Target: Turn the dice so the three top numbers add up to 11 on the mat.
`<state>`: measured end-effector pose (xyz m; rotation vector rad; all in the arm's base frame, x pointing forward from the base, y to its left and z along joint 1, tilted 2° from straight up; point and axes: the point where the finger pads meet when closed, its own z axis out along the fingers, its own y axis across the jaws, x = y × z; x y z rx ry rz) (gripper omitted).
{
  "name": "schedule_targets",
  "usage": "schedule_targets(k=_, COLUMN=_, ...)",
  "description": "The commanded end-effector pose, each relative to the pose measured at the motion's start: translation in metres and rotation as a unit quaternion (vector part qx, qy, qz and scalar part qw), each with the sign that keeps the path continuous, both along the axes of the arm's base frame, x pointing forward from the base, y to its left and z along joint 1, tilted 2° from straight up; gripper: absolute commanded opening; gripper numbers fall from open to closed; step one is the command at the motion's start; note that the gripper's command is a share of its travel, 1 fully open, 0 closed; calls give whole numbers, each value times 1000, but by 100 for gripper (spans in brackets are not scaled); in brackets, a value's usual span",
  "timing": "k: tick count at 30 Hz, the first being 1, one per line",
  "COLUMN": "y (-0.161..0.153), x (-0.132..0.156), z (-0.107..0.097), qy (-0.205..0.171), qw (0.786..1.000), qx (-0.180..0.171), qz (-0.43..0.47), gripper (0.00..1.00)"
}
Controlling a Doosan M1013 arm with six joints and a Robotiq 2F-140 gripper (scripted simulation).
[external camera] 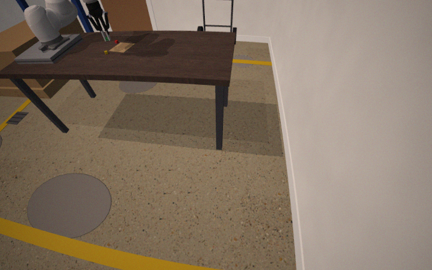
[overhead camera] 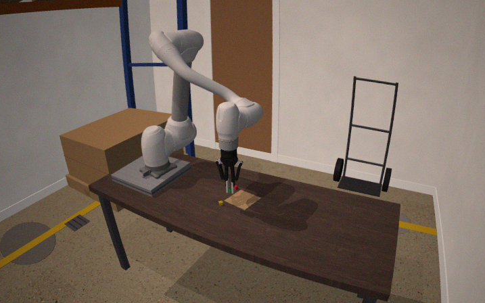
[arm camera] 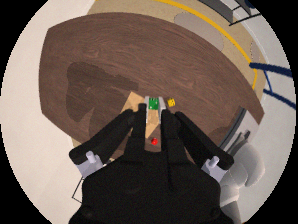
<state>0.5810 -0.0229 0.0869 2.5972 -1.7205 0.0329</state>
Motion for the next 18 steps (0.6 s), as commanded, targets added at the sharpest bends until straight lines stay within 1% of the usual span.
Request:
schedule_targets(k=1, y=54, x=-24, z=1, qy=-3, qw=997, qx=-1, qz=-75, gripper=9)
schedule_targets(k=2, y=54, x=-24, z=1, qy=-3, qw=997, qx=-1, qz=-75, gripper=9)
schedule_targets(k=3, y=73, x=-35, z=1, qy=-4, qw=995, qx=-1, qz=-104, gripper=9)
schedule_targets(k=4, y=73, x=-35, z=1, qy=-4, qw=995, qx=-1, qz=-104, gripper=9)
schedule_targets(k=5, y=87, x=-43, z=0, qy=-4, qw=992, qx=-1, qz=-124, gripper=9)
schedule_targets(k=6, y=87, x=-43, z=0, qy=-4, qw=992, qx=-1, qz=-124, gripper=9)
schedule_targets(k=7, y=93, x=-47, z=0, qy=-5, qw=991, qx=-1, qz=-134, gripper=9)
schedule_targets(k=18, y=94, x=-47, z=0, qy=-5, qw=991, qx=-1, qz=-135, gripper=9)
